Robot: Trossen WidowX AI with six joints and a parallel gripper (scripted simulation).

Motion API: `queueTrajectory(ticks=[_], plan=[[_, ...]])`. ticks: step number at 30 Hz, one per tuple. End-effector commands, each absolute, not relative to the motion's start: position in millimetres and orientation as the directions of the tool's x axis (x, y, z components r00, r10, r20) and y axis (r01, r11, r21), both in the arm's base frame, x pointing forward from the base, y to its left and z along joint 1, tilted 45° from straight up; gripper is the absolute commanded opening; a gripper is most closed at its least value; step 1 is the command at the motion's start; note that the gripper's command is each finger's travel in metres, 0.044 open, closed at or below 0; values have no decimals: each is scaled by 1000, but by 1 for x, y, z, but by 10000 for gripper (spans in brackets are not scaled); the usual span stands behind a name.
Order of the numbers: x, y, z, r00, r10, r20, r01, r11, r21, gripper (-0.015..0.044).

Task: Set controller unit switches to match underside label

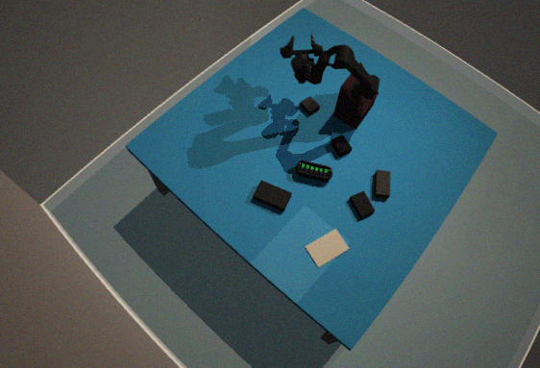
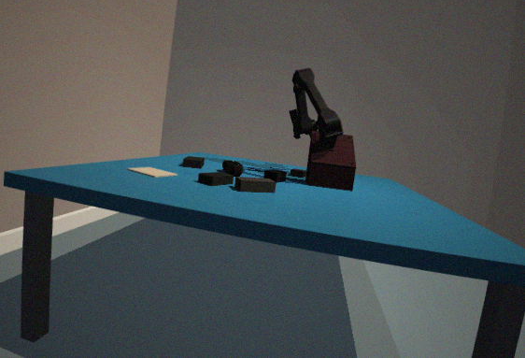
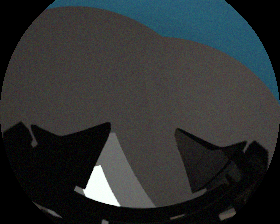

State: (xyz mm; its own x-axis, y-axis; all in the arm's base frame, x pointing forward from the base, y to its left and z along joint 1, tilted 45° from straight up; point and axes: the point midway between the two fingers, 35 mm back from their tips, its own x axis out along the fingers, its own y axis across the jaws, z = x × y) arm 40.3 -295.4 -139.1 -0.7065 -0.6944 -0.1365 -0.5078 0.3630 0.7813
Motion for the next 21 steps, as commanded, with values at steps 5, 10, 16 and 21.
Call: queueTrajectory(ticks=[5,10,16,21], plan=[[47,-296,-141,-681,-714,-161,-500,292,816,269],[96,-313,-168,-546,-787,-289,-297,-140,944,137],[167,-317,-194,-363,-822,-438,125,-509,852,0],[216,-313,-213,-245,-795,-555,503,-593,629,0]])
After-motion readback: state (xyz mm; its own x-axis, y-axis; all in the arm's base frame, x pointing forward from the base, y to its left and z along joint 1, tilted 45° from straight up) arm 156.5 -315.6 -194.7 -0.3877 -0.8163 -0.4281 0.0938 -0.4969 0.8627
